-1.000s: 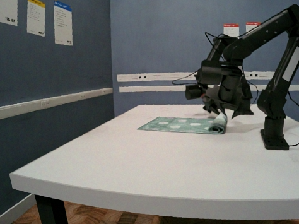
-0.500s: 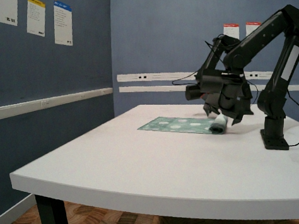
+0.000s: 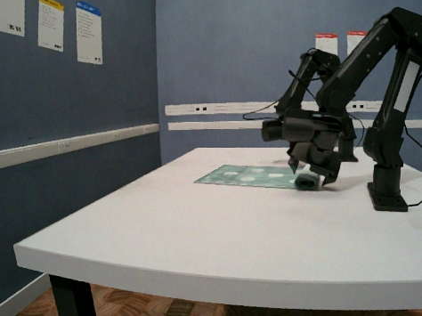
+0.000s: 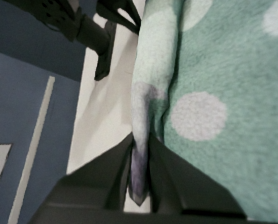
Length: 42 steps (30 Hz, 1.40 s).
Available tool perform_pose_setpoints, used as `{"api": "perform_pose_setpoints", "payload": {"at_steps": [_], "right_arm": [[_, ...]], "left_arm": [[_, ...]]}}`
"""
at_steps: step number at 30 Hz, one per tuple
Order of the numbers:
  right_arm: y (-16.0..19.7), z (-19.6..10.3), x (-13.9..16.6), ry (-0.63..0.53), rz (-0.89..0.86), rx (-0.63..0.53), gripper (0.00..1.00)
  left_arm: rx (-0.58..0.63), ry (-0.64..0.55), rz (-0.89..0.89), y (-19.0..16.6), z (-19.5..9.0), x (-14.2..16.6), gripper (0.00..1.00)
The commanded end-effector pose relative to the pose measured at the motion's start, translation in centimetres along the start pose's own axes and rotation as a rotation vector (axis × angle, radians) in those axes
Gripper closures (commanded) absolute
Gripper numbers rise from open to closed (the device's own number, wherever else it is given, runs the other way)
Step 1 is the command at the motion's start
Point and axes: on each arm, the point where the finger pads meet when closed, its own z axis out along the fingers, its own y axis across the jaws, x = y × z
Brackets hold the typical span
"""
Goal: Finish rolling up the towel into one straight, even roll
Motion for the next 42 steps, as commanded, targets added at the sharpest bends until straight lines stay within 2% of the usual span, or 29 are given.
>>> {"api": "perform_pose_setpoints", "payload": {"at_steps": [1,12,22,37,42], "right_arm": [[-0.54,-0.05,-0.16,0.005,0.003,0.005,0.84],[-0.54,-0.05,-0.16,0.005,0.003,0.005,0.84],[-0.54,-0.05,-0.16,0.005,0.003,0.005,0.84],[-0.54,-0.05,-0.16,0.005,0.003,0.005,0.84],[-0.32,-0.23,-0.29,0.005,0.003,0.005,0.61]], "left_arm": [[-0.007,-0.027,-0.008,0.01,0.49,-0.29,0.23],[-0.007,-0.027,-0.008,-0.09,0.71,-0.12,0.70],[-0.007,-0.027,-0.008,-0.09,0.71,-0.12,0.79],[-0.007,-0.027,-0.008,-0.09,0.71,-0.12,0.83],[-0.007,-0.027,-0.008,-0.09,0.71,-0.12,0.83]]}}
